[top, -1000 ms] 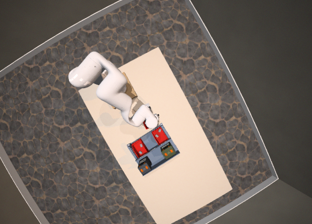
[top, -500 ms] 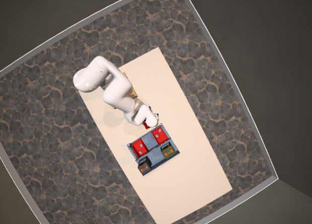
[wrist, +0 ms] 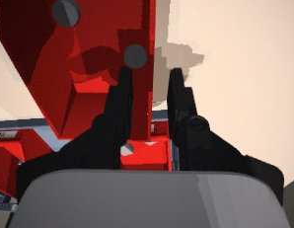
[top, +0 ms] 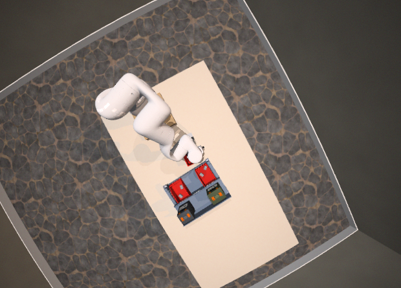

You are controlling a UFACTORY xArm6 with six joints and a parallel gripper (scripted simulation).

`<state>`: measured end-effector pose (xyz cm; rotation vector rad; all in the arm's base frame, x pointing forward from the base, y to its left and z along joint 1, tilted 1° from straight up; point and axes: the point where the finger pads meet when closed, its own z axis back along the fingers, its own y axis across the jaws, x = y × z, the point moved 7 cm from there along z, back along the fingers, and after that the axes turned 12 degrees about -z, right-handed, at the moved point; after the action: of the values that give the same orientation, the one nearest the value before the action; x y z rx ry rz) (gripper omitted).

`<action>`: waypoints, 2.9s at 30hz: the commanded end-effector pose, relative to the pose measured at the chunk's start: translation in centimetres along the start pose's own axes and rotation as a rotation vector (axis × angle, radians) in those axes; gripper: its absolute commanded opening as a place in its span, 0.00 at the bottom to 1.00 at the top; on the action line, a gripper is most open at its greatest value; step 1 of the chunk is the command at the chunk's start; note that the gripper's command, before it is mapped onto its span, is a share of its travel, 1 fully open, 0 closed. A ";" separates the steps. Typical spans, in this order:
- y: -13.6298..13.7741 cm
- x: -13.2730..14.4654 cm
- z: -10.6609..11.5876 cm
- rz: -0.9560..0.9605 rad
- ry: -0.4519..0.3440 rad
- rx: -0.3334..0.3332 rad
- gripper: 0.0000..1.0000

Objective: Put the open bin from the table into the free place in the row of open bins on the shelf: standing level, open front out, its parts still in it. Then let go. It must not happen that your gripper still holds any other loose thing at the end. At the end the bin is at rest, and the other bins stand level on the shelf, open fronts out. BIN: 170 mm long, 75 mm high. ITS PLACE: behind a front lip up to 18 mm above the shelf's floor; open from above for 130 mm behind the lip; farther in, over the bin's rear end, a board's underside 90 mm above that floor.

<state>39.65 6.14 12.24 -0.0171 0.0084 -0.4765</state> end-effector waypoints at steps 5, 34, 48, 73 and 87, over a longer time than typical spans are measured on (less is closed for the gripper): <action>0.1 0.1 0.1 0.000 -0.003 0.002 0.28; 0.1 0.1 0.9 0.000 -0.003 0.002 0.28; 0.1 0.1 1.0 0.000 -0.003 0.002 0.28; 0.1 0.1 0.0 0.000 -0.003 0.002 0.28; 0.1 0.1 -1.0 0.000 -0.003 0.002 0.28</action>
<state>39.61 6.12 11.21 -0.0178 0.0100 -0.4765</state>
